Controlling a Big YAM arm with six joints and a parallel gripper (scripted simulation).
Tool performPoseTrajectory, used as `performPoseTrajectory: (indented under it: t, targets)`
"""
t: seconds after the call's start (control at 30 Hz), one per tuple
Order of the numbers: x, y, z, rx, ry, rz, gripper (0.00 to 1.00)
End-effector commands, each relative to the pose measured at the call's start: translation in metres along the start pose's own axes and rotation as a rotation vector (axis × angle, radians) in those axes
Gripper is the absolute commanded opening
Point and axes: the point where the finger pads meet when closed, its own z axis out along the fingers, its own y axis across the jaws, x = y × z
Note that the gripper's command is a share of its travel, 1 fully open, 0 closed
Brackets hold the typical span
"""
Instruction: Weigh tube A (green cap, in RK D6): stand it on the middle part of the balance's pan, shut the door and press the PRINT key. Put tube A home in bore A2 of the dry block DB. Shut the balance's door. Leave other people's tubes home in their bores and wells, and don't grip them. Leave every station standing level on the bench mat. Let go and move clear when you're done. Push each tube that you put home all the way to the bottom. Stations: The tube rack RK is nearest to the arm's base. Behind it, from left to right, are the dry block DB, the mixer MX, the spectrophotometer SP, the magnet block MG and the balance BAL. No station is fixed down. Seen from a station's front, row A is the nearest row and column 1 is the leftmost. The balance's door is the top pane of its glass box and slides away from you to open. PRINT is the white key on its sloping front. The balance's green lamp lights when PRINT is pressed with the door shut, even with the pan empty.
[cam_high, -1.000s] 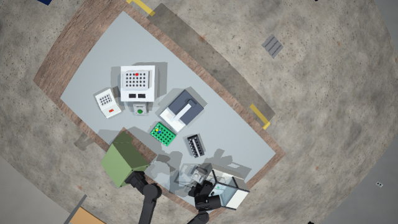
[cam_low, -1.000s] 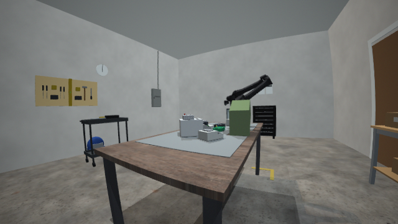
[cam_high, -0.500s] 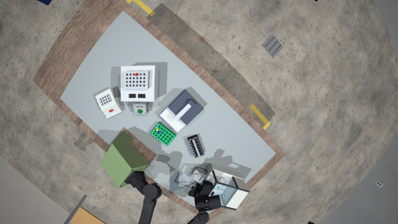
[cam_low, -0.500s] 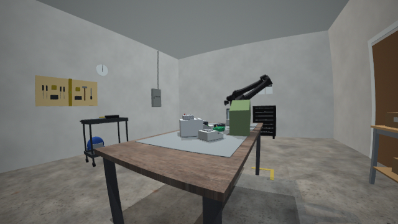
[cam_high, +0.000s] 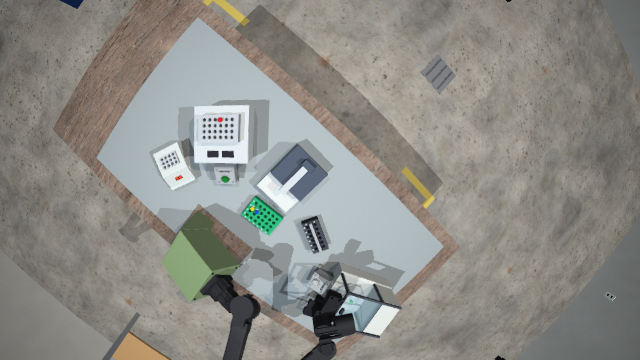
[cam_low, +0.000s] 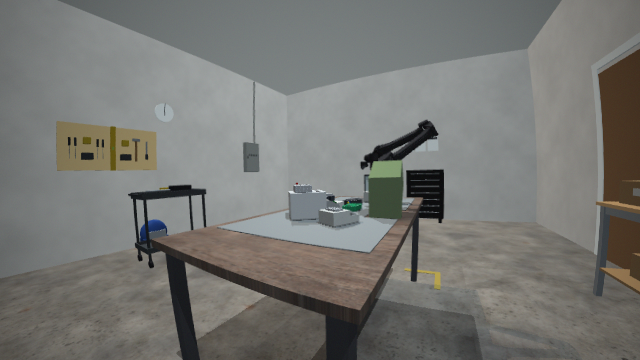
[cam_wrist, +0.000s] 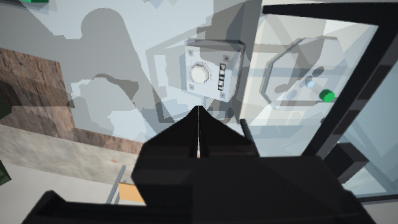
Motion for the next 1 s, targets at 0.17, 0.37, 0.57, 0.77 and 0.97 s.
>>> performPoseTrajectory:
  t: [0.17, 0.37, 0.57, 0.77, 0.97]
  targets:
    - [-0.001, -0.007, -0.005, 0.01, -0.007, 0.016, 0.0]
    - [-0.001, 0.001, 0.01, -0.002, 0.005, -0.001, 0.0]
    - [-0.001, 0.001, 0.017, -0.004, 0.007, -0.004, 0.0]
    - [-0.001, 0.001, 0.028, -0.004, 0.007, -0.004, 0.0]
    - [0.0, 0.002, 0.038, -0.004, 0.007, -0.004, 0.0]
